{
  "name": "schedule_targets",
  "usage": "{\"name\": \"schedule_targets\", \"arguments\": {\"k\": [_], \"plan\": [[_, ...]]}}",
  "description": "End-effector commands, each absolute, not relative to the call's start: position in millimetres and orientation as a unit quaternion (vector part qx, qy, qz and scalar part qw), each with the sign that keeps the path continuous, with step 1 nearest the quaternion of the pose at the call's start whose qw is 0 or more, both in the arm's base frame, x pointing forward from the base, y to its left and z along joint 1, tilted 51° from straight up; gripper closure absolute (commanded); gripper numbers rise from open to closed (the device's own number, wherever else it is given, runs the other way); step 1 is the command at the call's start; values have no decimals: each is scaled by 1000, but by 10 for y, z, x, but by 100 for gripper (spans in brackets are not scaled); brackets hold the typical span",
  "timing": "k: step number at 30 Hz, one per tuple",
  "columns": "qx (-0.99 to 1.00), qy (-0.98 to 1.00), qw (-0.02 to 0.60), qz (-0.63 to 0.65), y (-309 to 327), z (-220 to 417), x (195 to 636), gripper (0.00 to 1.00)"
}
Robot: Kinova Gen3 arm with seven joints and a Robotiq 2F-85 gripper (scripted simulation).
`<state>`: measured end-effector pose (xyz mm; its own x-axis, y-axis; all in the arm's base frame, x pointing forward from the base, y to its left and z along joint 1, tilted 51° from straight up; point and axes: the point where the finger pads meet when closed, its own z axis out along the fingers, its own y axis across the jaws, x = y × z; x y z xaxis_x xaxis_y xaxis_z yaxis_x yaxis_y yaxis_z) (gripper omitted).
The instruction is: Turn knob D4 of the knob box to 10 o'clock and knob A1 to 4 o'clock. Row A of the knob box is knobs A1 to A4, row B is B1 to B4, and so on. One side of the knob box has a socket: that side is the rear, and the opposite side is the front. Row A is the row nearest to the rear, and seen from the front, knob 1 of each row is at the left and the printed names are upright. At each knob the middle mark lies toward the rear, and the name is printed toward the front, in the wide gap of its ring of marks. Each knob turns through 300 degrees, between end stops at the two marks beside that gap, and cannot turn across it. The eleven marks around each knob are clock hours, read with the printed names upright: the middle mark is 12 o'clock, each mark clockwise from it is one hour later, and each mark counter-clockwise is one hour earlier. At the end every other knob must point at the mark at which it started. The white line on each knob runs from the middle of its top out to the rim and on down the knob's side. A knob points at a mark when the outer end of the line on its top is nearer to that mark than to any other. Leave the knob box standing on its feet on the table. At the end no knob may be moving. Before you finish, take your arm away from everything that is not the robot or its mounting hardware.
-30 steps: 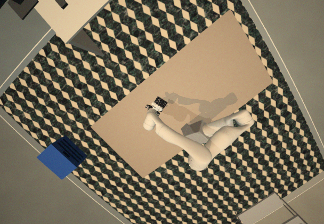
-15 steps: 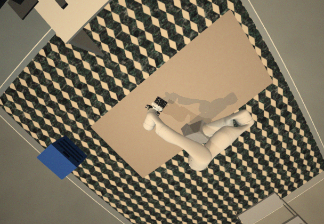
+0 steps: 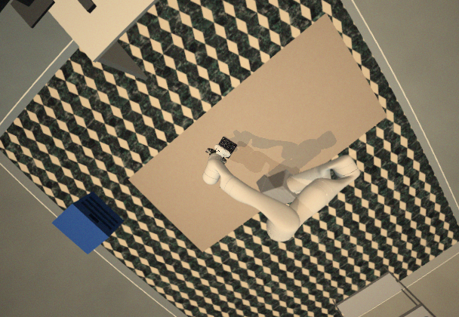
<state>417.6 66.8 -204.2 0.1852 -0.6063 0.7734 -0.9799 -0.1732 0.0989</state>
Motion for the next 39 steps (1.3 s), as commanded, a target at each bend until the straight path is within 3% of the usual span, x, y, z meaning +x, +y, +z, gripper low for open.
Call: {"name": "schedule_targets", "arguments": {"k": [1, 39], "plan": [[705, -562, 310, 300, 677, -2041, 4181, 81], [709, -556, 315, 296, 392, -2290, 4212, 81]]}}
